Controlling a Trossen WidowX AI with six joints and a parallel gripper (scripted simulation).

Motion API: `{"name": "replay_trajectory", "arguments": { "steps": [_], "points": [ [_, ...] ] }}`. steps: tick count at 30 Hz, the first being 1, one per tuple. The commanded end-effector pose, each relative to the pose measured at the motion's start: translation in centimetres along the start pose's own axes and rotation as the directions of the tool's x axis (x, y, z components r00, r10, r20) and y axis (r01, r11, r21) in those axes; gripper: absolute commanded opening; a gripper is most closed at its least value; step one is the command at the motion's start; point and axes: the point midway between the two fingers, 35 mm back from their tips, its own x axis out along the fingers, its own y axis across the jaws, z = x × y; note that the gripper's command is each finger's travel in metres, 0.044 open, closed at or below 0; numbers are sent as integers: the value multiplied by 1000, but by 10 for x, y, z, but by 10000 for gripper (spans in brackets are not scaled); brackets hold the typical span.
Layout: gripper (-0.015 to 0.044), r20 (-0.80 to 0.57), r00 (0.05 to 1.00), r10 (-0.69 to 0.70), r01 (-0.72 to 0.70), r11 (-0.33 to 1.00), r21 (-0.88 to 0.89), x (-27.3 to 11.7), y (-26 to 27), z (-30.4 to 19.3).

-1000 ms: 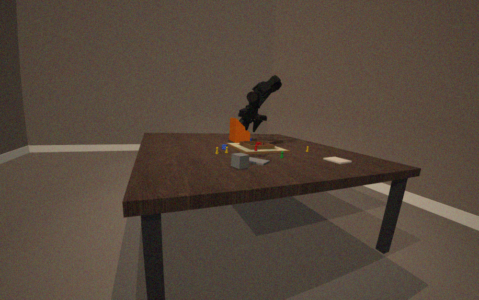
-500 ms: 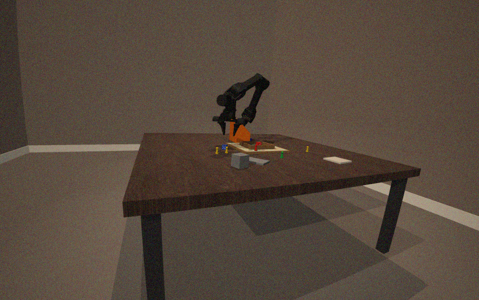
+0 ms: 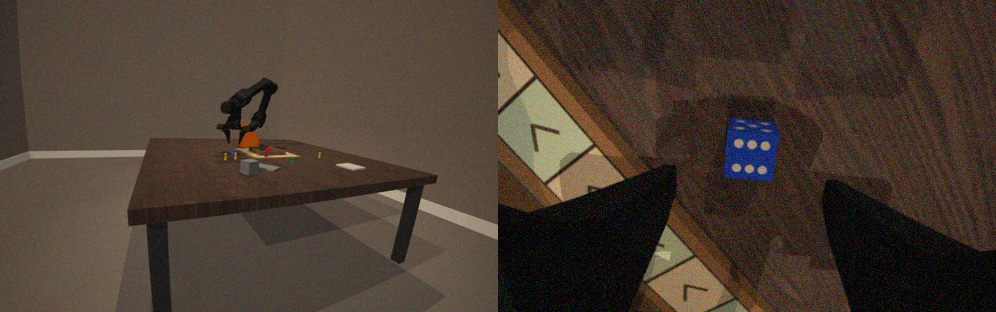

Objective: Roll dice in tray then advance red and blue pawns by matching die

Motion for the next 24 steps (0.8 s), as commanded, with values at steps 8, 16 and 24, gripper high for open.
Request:
{"name": "replay_trajectory", "arguments": {
  "steps": [8, 16, 24],
  "points": [
    [275, -12, 1000, 4, -4, 1000, 4, 21, -2, -5],
    [275, -12, 1000, 5, -4, 1000, 4, 32, -1, -4],
    [275, -12, 1000, 5, -5, 1000, 4, 45, -1, -4]
  ]
}}
